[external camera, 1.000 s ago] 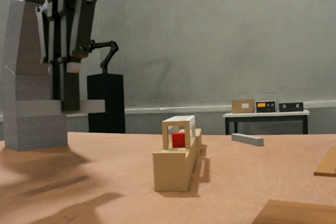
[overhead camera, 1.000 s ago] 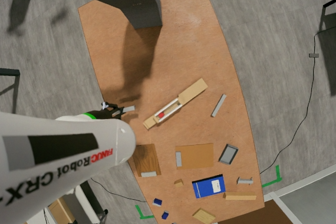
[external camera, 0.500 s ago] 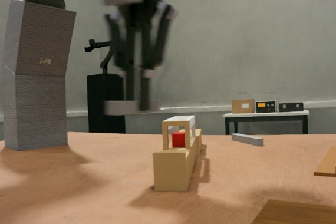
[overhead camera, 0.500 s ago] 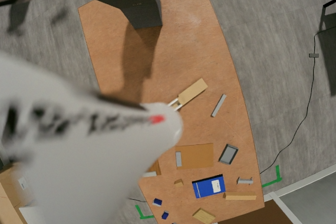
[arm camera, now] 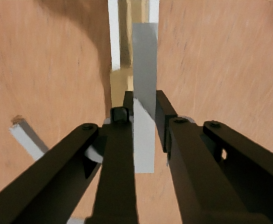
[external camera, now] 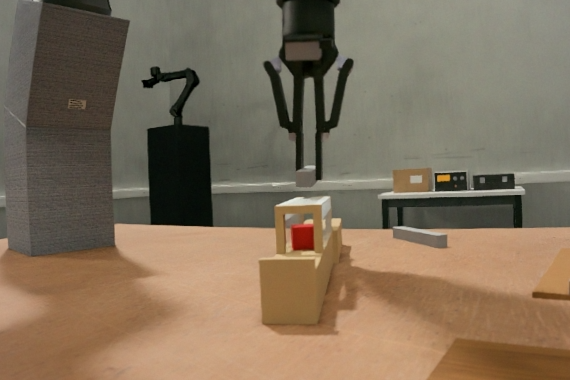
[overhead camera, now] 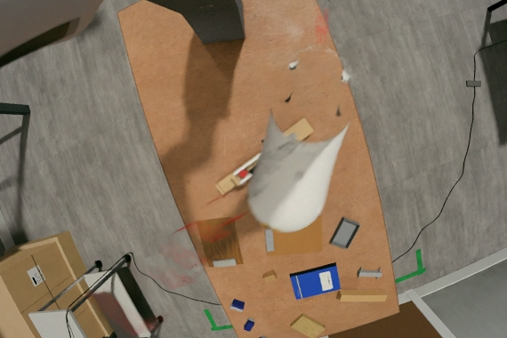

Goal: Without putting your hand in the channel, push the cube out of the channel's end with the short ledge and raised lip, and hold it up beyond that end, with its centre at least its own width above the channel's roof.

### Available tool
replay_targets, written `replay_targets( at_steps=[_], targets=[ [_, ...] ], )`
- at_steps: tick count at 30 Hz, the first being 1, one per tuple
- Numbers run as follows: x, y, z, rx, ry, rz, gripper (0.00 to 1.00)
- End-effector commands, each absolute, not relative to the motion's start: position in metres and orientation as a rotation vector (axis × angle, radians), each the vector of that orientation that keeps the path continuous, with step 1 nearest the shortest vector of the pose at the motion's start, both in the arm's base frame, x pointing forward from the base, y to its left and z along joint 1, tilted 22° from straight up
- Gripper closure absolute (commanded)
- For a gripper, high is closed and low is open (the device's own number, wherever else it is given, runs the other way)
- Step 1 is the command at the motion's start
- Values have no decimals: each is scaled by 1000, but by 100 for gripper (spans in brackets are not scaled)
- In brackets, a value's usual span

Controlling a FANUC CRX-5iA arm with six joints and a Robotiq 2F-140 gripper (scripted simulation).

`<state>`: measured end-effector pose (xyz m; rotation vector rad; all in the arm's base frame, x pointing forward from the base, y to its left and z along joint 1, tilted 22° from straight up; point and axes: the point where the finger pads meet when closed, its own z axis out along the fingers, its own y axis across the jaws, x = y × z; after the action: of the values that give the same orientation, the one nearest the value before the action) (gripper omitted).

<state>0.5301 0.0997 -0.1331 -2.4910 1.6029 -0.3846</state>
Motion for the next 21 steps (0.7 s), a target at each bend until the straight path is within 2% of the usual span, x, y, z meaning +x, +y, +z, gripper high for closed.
replay_targets(
  at_steps=[1,21],
  targets=[
    [513,155,-139,-2468,1596,-515,90],
    [528,152,-180,-2467,1596,-516,90]
  ],
)
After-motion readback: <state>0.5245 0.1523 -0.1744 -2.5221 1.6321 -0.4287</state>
